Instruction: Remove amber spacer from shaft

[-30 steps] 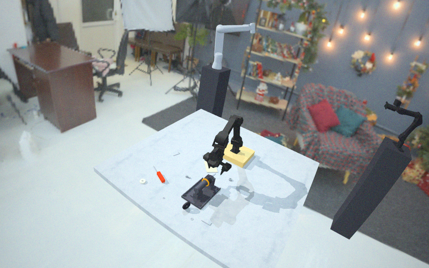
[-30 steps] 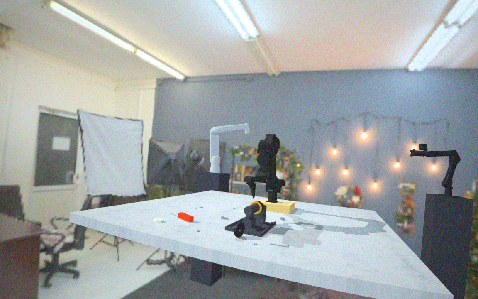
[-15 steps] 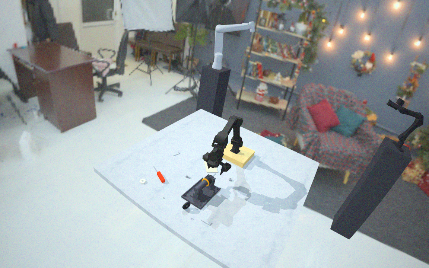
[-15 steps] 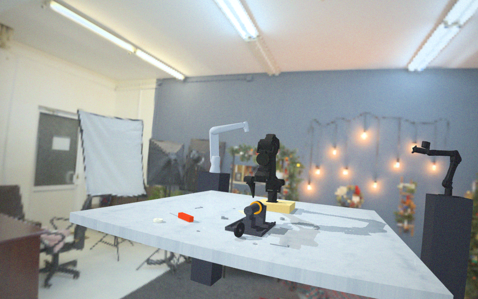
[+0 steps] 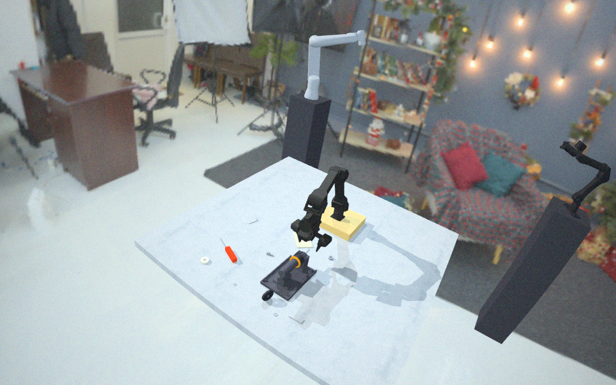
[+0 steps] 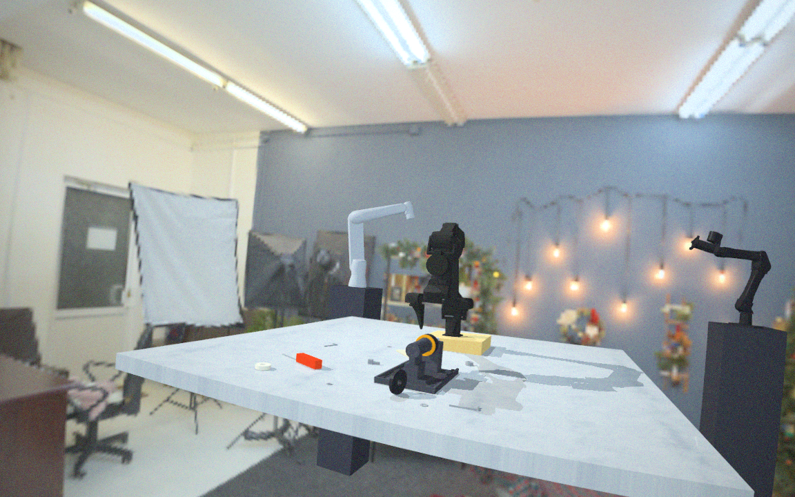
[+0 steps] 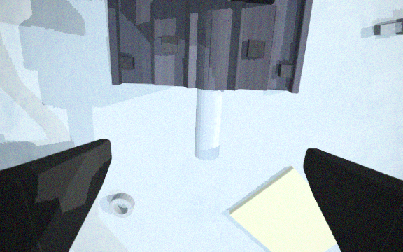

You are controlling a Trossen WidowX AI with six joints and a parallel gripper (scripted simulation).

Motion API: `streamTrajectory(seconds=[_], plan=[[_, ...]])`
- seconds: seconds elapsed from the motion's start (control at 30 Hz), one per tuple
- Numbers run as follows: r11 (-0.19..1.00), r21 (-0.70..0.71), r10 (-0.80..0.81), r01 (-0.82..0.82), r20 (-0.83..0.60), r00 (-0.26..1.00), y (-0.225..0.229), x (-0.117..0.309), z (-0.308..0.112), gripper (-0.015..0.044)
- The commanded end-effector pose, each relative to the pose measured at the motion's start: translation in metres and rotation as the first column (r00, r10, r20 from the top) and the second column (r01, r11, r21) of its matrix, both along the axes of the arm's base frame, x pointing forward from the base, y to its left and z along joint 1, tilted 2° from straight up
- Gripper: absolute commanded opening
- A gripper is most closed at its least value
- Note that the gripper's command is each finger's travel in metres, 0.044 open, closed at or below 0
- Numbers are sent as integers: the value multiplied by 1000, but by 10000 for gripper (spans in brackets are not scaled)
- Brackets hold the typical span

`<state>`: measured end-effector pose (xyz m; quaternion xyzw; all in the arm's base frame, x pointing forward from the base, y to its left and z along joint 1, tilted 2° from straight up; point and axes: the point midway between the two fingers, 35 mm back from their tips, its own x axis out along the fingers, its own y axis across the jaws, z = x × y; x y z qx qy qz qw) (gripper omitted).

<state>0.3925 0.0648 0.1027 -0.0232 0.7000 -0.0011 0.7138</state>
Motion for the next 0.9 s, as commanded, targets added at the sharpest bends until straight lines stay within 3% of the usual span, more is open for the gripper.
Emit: streamTrajectory(seconds=[0.0, 0.87], plan=[[1000, -1, 4, -4, -3, 1000, 0, 0, 0, 440], [1000, -1, 4, -4, -2, 1000, 0, 6, 0, 440]])
